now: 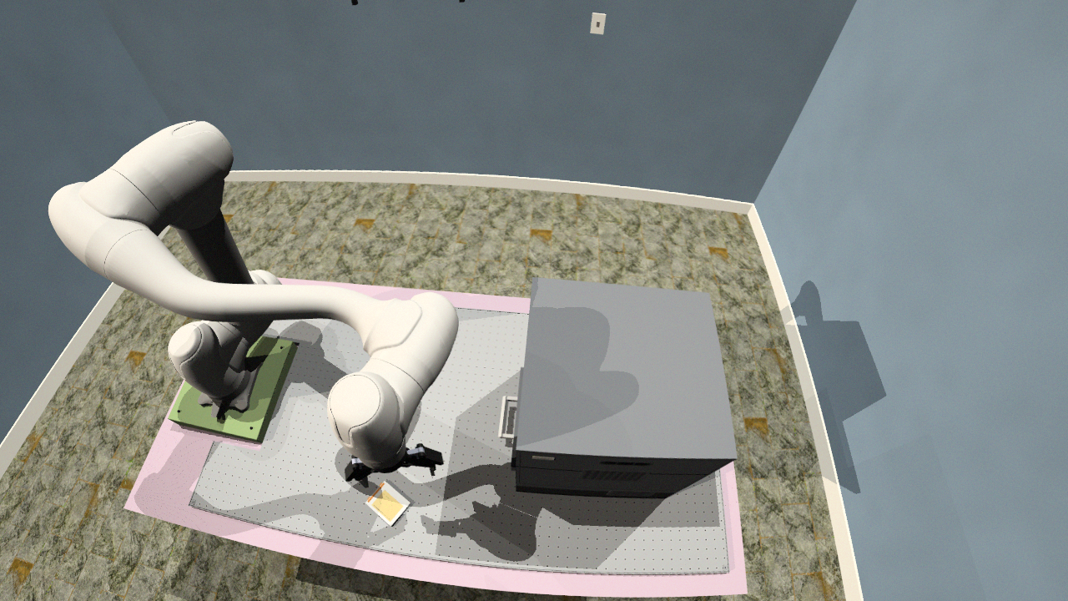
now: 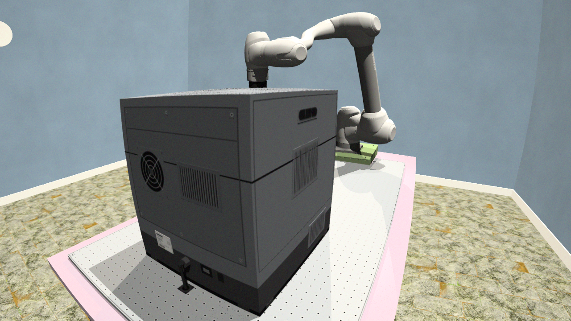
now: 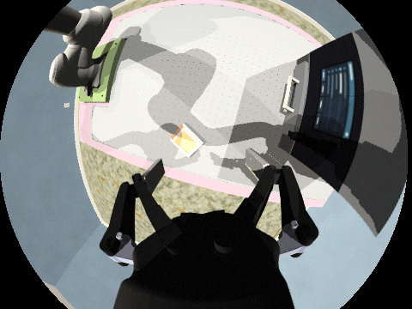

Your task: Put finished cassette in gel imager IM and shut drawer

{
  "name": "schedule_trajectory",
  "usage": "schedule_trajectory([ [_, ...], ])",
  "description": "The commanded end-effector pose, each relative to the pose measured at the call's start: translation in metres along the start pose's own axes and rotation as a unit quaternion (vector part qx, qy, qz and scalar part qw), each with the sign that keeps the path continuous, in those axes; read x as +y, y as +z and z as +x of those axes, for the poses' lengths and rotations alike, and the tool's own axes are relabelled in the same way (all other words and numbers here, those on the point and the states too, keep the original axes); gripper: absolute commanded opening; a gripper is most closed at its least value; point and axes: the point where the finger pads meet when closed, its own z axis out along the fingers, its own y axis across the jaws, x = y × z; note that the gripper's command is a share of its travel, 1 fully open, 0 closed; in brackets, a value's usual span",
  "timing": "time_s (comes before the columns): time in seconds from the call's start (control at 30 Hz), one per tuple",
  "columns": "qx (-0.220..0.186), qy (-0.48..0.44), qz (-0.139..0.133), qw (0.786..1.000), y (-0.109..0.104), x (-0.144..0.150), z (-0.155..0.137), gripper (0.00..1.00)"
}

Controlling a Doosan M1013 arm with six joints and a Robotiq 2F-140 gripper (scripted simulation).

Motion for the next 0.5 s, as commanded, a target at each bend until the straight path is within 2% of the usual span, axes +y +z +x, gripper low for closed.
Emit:
schedule_trajectory([
  [0.0,-0.003,0.064,-0.003,0.998,0.001,0.002,0.017,1.00],
  [0.23,-0.003,0.147,-0.009,0.989,0.004,0.003,0.042,1.00],
  [0.47,-0.001,0.261,-0.016,0.965,0.008,0.004,0.074,1.00],
])
